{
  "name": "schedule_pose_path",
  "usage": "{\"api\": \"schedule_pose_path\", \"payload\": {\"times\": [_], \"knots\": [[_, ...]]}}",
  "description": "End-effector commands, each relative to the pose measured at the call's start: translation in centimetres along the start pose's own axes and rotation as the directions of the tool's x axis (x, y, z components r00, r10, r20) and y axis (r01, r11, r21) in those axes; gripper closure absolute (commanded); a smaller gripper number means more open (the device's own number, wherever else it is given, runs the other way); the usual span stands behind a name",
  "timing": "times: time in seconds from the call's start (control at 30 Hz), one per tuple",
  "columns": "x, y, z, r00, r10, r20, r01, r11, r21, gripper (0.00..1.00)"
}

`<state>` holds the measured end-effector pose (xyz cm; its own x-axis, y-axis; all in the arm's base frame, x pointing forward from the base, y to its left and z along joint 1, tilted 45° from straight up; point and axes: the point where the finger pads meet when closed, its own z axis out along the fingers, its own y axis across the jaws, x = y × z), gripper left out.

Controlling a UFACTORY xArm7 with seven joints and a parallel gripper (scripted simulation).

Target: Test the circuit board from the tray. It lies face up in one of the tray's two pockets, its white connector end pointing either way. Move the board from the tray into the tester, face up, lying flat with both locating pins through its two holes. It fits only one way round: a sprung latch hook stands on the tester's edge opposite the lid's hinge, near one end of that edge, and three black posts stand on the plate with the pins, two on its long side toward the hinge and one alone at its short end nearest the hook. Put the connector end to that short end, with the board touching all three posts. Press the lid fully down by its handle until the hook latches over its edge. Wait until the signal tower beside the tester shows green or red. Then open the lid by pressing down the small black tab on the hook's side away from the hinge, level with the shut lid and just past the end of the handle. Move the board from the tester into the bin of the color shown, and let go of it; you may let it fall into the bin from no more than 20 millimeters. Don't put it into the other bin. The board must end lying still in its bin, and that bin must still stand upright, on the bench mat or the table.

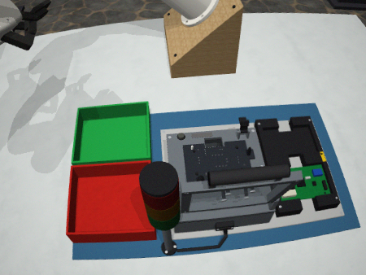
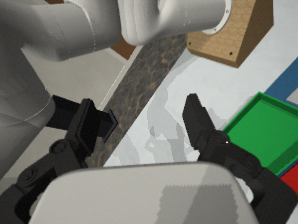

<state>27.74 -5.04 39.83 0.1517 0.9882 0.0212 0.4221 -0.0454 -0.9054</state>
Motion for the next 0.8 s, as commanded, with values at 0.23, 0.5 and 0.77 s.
{"api": "schedule_pose_path", "payload": {"times": [0.23, 0.5, 0.77], "knots": [[0.1, -0.1, 0.0, 1.0, -0.002, 0.003, 0.002, 1.0, -0.003, 0.0], [0.1, -0.1, 0.0, 1.0, -0.002, 0.003, 0.002, 1.0, -0.003, 0.0], [2.0, 2.4, 0.1, 0.998, 0.023, 0.054, -0.019, 0.997, -0.075, 0.0]]}}
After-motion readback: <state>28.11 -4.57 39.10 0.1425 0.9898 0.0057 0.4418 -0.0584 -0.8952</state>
